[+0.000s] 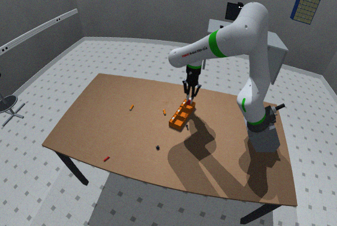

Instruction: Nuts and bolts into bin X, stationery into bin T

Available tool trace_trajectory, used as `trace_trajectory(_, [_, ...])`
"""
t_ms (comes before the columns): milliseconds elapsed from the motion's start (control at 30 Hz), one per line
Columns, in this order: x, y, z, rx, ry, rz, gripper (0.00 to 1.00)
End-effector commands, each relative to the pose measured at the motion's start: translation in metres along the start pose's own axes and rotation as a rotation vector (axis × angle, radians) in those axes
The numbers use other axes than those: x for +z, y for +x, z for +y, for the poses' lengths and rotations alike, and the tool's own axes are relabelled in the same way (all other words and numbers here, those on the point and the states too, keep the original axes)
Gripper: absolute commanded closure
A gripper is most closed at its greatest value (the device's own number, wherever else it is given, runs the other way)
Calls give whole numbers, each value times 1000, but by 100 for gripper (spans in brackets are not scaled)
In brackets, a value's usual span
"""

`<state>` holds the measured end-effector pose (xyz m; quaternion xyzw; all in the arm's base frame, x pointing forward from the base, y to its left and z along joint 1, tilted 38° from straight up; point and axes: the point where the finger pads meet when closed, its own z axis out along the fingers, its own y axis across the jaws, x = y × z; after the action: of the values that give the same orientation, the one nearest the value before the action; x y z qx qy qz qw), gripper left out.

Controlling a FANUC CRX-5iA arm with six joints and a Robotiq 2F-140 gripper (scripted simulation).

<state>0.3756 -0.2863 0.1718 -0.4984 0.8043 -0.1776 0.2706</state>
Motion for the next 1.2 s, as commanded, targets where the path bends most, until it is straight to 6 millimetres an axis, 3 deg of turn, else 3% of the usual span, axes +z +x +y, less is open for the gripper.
trace_trajectory(0, [0, 0, 0, 0, 0, 1, 80])
trace_trajectory(433, [8, 0, 0, 0, 0, 1, 80])
trace_trajectory(1167, [48, 0, 0, 0, 0, 1, 80])
